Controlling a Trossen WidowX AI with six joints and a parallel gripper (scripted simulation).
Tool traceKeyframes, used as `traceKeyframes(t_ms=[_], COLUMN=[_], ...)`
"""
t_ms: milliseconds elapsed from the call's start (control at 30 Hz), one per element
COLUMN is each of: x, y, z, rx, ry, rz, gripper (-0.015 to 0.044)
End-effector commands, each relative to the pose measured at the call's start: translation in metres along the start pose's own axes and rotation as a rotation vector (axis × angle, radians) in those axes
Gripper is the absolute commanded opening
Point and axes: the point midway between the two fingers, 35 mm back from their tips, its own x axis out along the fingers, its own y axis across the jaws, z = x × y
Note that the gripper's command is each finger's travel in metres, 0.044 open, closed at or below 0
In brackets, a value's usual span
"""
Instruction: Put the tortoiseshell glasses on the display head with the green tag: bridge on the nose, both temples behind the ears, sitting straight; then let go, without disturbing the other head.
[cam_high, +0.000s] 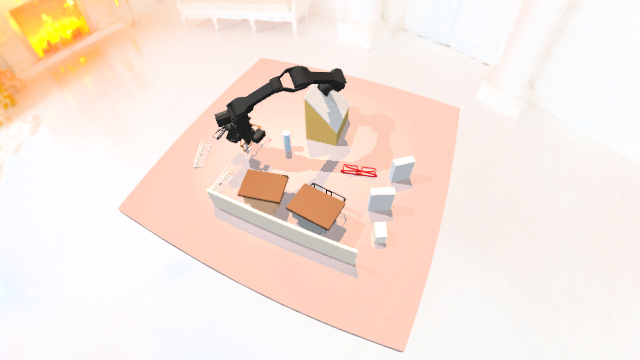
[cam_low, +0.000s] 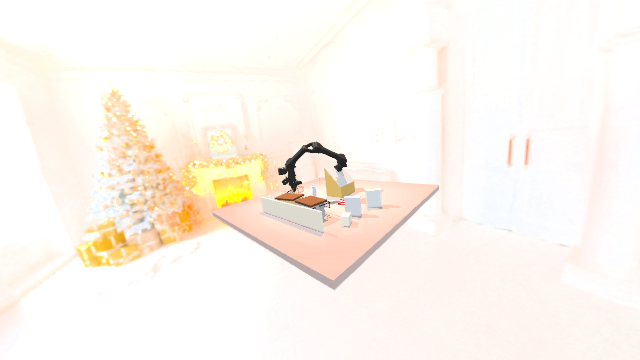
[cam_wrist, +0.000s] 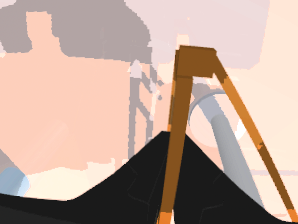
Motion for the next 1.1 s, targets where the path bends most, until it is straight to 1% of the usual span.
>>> traceKeyframes(t_ms=[0, 1067], x=[0.002, 0.002], y=[0.003, 0.014], z=[-0.002, -0.01], rx=[0.003, 0.004], ry=[-0.002, -0.001], rz=[0.003, 0.004], gripper=[0.0, 0.0])
